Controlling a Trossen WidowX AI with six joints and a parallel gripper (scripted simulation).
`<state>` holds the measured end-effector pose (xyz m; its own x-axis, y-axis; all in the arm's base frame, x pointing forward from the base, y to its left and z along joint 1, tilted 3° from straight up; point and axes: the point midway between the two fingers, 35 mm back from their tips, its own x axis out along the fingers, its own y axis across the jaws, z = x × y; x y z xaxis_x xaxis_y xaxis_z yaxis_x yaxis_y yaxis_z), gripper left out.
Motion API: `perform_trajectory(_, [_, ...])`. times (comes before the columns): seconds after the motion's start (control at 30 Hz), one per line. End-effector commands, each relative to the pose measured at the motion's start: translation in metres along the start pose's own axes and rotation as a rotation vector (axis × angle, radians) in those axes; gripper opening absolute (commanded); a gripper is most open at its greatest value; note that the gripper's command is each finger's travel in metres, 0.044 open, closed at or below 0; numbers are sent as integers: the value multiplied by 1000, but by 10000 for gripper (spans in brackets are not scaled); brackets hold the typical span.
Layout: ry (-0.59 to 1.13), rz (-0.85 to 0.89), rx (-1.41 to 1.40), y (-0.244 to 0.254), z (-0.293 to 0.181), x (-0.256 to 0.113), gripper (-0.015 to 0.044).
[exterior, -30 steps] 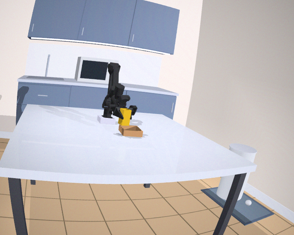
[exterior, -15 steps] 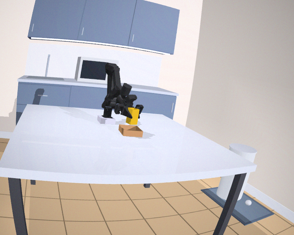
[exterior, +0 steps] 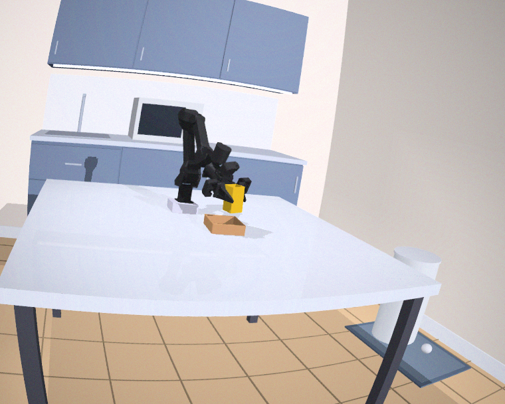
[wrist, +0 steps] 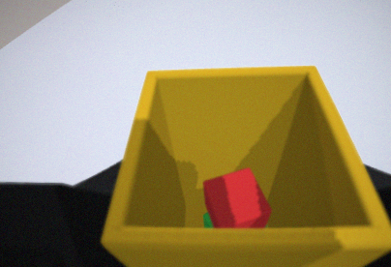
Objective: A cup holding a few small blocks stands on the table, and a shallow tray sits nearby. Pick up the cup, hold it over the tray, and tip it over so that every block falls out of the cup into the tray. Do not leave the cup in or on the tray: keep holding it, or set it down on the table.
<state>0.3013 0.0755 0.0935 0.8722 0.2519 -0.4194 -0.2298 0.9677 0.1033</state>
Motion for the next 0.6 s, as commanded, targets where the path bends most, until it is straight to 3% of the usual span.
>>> perform_trajectory(0.0, [-3, -2, 76, 0, 1, 0, 0])
perform_trajectory(0.57, [-4, -2, 447, 0, 0, 1, 0])
